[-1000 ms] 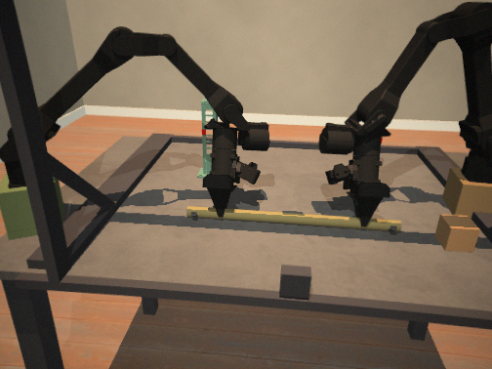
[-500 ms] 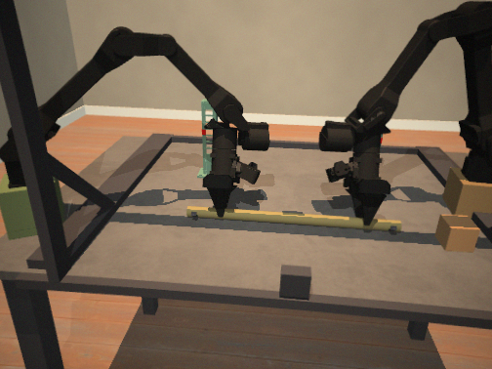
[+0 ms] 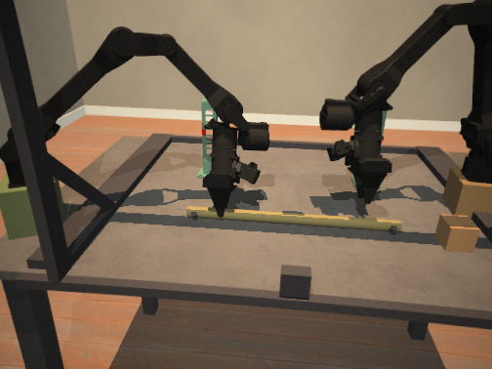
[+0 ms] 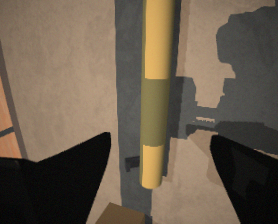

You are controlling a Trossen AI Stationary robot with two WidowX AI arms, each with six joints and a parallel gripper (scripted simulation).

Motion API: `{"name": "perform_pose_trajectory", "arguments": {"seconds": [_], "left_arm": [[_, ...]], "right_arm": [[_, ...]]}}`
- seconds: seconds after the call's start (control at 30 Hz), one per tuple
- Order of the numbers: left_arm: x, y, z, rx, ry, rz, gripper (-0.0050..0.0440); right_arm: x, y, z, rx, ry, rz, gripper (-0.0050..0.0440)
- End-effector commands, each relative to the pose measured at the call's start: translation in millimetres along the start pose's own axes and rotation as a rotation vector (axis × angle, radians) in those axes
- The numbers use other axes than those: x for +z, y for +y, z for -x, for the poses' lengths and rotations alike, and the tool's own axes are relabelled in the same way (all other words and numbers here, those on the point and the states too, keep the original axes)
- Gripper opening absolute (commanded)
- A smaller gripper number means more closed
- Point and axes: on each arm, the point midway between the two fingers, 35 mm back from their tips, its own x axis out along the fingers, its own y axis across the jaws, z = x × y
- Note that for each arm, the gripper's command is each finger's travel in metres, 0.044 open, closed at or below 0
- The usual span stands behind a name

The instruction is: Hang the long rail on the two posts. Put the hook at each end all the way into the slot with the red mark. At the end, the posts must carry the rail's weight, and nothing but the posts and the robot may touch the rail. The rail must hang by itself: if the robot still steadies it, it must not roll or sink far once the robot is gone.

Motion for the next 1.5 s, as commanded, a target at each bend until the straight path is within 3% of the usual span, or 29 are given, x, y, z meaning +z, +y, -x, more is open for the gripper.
{"name": "perform_pose_trajectory", "arguments": {"seconds": [0.0,0.07,0.3,0.47,1.47], "left_arm": [[5.1,-1.5,9.5,0.002,-0.028,-0.008,-0.0050],[5.1,-1.5,9.5,0.002,-0.028,-0.008,-0.0050],[5.1,-1.5,9.5,0.002,-0.028,-0.008,-0.0050],[5.1,-1.5,9.5,0.002,-0.028,-0.008,-0.0050],[5.1,-1.5,9.5,0.002,-0.028,-0.008,-0.0050]], "right_arm": [[5.8,7.7,1.9,-0.049,0.004,0.007,0.0272],[5.6,13.8,-5.3,-0.143,0.024,0.006,0.0225],[6.9,34.4,-21.8,-0.446,0.002,-0.005,0.0225],[5.5,41.6,-28.9,-0.563,-0.035,-0.016,0.0225],[1.5,19.7,-58.3,-0.600,-0.028,-0.017,0.0225]]}}
